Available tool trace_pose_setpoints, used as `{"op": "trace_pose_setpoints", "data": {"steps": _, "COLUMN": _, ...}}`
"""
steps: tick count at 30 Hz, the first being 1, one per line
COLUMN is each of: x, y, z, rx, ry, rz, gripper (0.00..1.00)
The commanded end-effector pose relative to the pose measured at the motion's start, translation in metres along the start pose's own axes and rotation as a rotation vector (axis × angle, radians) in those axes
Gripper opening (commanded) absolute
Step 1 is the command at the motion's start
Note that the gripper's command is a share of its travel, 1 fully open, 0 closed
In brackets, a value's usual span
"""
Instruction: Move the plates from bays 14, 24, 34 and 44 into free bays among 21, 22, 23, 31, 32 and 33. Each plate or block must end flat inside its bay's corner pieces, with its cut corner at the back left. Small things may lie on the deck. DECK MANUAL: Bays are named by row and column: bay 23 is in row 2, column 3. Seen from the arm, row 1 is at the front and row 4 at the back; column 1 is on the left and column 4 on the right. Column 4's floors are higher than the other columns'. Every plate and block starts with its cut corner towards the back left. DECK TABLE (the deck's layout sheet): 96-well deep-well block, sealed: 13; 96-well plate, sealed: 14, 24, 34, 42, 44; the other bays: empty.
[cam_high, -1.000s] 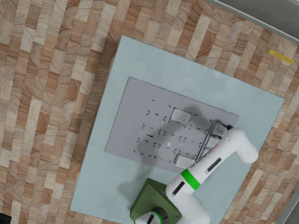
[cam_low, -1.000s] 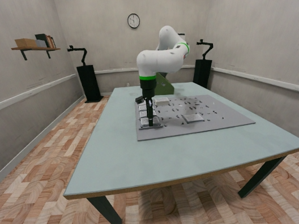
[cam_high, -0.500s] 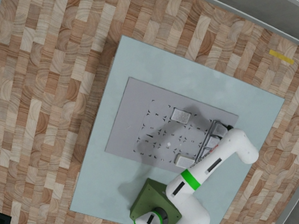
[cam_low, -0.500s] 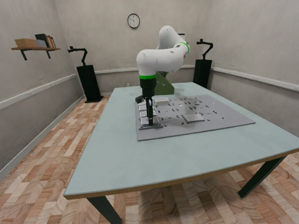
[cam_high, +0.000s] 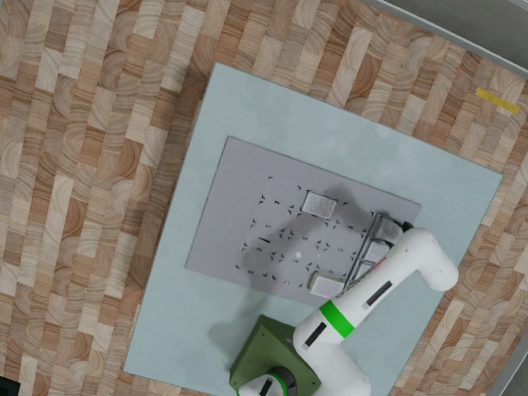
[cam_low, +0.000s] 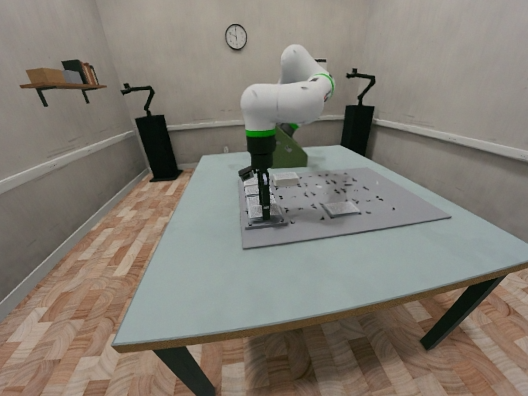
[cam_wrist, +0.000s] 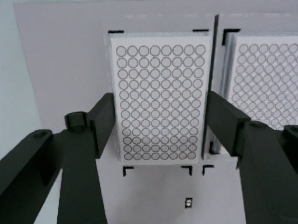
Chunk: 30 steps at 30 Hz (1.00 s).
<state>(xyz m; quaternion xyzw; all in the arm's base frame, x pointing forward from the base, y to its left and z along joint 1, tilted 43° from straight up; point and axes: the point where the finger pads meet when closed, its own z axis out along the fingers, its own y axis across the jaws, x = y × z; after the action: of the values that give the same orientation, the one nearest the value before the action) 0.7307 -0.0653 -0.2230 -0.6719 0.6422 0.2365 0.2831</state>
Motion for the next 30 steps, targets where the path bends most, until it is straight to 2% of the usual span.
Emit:
{"op": "trace_pose_setpoints", "data": {"steps": 1, "x": 0.0, "y": -0.001, "z": -0.005, "rx": 0.003, "ry": 0.002, "rz": -0.001, "gripper": 0.1}}
{"op": "trace_pose_setpoints", "data": {"steps": 30, "x": 0.0, "y": -0.001, "z": -0.039, "rx": 0.003, "ry": 0.002, "rz": 0.0, "gripper": 0.1}}
